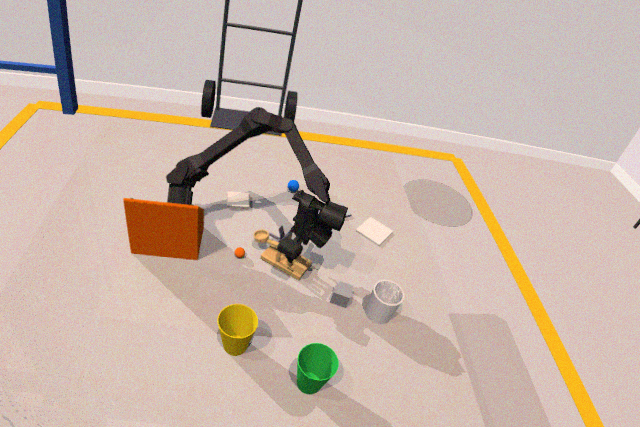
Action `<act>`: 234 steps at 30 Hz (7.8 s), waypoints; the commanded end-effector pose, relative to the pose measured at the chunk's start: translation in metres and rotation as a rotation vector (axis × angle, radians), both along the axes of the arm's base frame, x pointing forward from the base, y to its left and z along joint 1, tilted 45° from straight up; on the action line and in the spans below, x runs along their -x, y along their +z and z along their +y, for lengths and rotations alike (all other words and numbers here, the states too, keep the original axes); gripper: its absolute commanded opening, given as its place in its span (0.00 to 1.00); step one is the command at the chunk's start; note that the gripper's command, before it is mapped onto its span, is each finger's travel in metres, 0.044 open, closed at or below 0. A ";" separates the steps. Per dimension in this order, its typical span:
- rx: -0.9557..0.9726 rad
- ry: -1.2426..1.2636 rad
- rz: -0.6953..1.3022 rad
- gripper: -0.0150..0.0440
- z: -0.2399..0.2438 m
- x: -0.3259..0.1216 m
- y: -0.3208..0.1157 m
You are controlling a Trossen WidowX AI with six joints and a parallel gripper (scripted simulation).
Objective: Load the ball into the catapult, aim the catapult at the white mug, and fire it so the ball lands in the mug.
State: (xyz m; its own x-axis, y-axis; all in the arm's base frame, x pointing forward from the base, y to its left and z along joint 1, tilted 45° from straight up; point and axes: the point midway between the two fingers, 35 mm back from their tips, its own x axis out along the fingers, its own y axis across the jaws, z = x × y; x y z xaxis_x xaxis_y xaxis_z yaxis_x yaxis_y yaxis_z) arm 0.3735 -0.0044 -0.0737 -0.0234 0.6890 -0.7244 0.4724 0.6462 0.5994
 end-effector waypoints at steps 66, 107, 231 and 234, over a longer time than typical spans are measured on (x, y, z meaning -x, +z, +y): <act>-0.004 -0.002 0.007 0.25 0.009 -0.001 -0.009; 0.003 -0.010 0.003 1.00 -0.044 -0.005 0.042; -0.104 0.321 -0.160 0.25 -0.024 0.143 0.067; -0.125 0.298 -0.087 0.25 -0.016 0.136 0.067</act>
